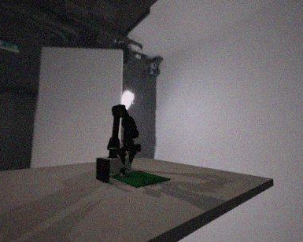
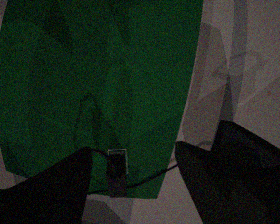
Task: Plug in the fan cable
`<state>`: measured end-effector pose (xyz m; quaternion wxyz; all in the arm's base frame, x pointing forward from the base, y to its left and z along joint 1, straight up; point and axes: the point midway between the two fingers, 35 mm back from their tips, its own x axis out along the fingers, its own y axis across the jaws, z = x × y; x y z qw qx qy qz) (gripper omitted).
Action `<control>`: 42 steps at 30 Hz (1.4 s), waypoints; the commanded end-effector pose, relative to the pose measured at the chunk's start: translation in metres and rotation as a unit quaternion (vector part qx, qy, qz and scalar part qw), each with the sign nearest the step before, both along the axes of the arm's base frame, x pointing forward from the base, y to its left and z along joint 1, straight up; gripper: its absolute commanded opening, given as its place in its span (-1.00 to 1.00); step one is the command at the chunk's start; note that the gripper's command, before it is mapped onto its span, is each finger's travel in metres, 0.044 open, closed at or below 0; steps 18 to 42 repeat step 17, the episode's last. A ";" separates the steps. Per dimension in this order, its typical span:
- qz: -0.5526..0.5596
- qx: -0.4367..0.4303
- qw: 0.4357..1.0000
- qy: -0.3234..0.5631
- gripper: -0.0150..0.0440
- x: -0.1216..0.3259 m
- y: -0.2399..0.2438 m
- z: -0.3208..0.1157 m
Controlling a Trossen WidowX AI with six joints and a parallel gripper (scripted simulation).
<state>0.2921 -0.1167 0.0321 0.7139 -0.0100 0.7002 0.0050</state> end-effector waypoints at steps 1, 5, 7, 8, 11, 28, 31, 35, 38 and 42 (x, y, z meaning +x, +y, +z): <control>-0.001 -0.001 1.000 0.000 0.39 0.044 -0.006 -0.003; -0.001 -0.001 1.000 0.000 0.39 0.050 -0.007 -0.004; -0.001 -0.001 1.000 0.000 0.39 0.050 -0.007 -0.004; -0.001 -0.001 1.000 0.000 0.39 0.050 -0.007 -0.004; -0.001 -0.001 1.000 0.000 0.39 0.050 -0.007 -0.004; -0.001 -0.001 1.000 0.000 0.39 0.050 -0.007 -0.004; -0.001 -0.001 1.000 0.000 0.39 0.050 -0.007 -0.004; -0.001 -0.001 1.000 0.000 0.39 0.050 -0.007 -0.004; -0.001 -0.001 1.000 0.000 0.39 0.050 -0.007 -0.004; -0.001 -0.001 1.000 0.000 0.39 0.050 -0.007 -0.004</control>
